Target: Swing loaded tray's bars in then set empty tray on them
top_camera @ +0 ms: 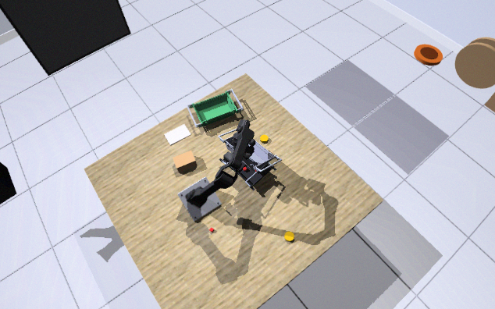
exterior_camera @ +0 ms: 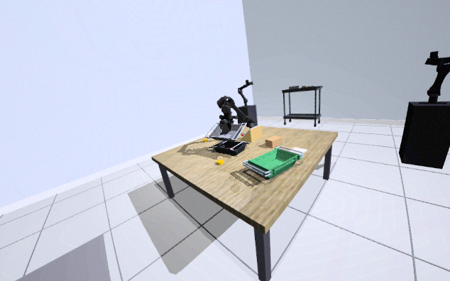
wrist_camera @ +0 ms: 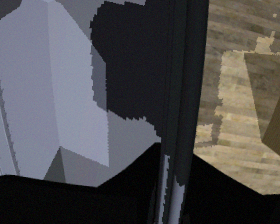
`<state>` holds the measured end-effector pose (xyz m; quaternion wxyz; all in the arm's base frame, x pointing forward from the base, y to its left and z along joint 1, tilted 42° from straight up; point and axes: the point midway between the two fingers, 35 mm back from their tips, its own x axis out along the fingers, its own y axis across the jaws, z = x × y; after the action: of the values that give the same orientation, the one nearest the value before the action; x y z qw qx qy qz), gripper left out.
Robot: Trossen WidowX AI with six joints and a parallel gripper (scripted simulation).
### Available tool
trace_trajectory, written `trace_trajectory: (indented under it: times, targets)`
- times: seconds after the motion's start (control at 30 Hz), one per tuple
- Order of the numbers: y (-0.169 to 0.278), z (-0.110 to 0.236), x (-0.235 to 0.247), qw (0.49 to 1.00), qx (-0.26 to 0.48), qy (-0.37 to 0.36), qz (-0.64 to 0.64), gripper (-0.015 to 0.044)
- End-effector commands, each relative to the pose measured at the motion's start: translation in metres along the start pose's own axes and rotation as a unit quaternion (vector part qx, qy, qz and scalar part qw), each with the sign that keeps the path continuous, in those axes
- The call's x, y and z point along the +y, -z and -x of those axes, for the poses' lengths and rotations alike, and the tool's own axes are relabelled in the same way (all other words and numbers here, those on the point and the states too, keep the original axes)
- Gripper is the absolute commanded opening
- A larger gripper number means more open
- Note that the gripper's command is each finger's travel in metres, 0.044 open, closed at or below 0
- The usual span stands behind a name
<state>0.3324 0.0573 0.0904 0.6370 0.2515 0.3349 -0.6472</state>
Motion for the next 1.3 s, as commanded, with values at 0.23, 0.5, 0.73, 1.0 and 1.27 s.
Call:
trace_trajectory:
  times: [0.23,0.5,0.73,1.0,1.27]
  targets:
    - [0.0002,0.0053,0.0022,1.000,0.000,-0.012,-0.005,0.0000]
    - [0.0002,0.0053,0.0022,1.000,0.000,-0.012,-0.005,0.0000]
    - [0.0005,0.0053,0.0030,1.000,0.000,-0.012,-0.005,0.0000]
    - [0.0005,0.0053,0.0029,1.000,0.000,-0.012,-0.005,0.0000]
    - [0.0006,0.0001,0.0035,1.000,0.000,-0.012,-0.005,0.0000]
